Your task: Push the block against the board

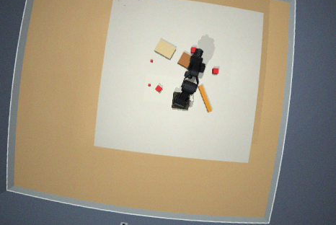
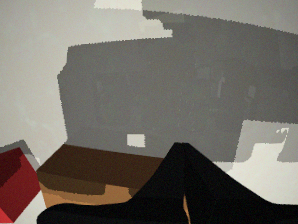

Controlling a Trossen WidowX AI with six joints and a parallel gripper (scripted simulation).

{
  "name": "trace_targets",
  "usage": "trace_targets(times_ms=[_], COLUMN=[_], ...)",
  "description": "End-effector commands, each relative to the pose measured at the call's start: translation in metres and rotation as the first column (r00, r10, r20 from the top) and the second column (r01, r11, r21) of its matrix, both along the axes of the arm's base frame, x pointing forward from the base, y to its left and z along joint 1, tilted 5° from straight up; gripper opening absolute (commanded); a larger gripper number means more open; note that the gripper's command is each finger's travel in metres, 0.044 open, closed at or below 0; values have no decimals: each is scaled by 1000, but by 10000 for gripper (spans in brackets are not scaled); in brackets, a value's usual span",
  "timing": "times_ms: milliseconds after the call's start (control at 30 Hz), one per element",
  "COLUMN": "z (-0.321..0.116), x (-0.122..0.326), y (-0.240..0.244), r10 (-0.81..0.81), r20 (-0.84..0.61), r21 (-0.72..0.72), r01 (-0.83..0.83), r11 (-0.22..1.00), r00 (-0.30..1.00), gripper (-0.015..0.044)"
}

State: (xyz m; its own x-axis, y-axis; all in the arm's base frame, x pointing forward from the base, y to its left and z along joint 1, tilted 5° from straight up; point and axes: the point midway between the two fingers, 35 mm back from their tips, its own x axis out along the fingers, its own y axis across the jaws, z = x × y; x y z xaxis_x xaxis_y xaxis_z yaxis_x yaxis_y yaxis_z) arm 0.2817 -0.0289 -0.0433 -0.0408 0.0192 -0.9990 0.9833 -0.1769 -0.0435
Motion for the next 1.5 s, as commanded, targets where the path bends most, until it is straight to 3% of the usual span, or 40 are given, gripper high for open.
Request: trace_targets(times_ms=[0,1067,1233,1467], z=[-3,-4,48,48], x=[-1,-9,-4,1], y=[3,-48,-44,-44], r10=[-1,-1,-2,3], r20=[-8,-10,-9,8], r21=[10,6,6,3], r01=[1,1,2,-3], r11=[1000,1000,1000,1000], r00=[1000,1000,1000,1000], gripper=[0,0,0,0])
